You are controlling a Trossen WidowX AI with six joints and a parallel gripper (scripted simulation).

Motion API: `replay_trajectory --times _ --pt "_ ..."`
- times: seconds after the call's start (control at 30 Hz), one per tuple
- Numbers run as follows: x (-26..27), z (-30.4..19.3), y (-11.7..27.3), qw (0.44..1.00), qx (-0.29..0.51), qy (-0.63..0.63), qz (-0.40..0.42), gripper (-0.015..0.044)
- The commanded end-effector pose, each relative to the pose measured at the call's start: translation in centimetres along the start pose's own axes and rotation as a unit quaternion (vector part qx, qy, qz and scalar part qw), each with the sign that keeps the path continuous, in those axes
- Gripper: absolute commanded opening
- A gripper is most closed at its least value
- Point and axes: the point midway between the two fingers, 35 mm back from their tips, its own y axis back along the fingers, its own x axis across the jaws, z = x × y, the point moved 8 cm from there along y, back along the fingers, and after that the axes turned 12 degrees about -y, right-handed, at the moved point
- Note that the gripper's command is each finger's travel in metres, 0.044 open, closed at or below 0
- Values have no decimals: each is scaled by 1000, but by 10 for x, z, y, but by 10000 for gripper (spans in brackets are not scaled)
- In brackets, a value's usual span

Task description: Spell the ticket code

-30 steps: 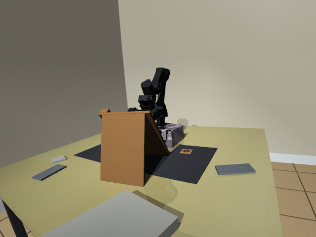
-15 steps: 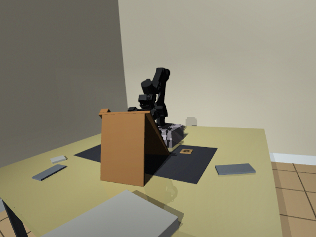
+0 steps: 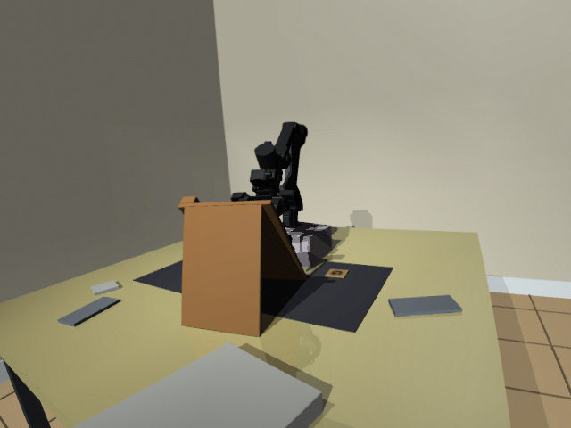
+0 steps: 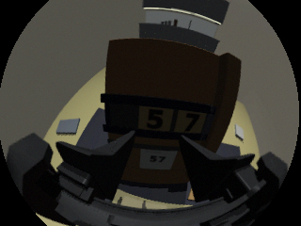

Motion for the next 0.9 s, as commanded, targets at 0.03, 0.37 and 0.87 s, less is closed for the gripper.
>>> replay_trajectory --times 0.03,0.37,0.87 --pt "1 2 2 1000 -3 2 2 295" --pt "2 3 4 1000 -3 2 2 295" --pt "4 6 6 1000 -3 2 3 295"
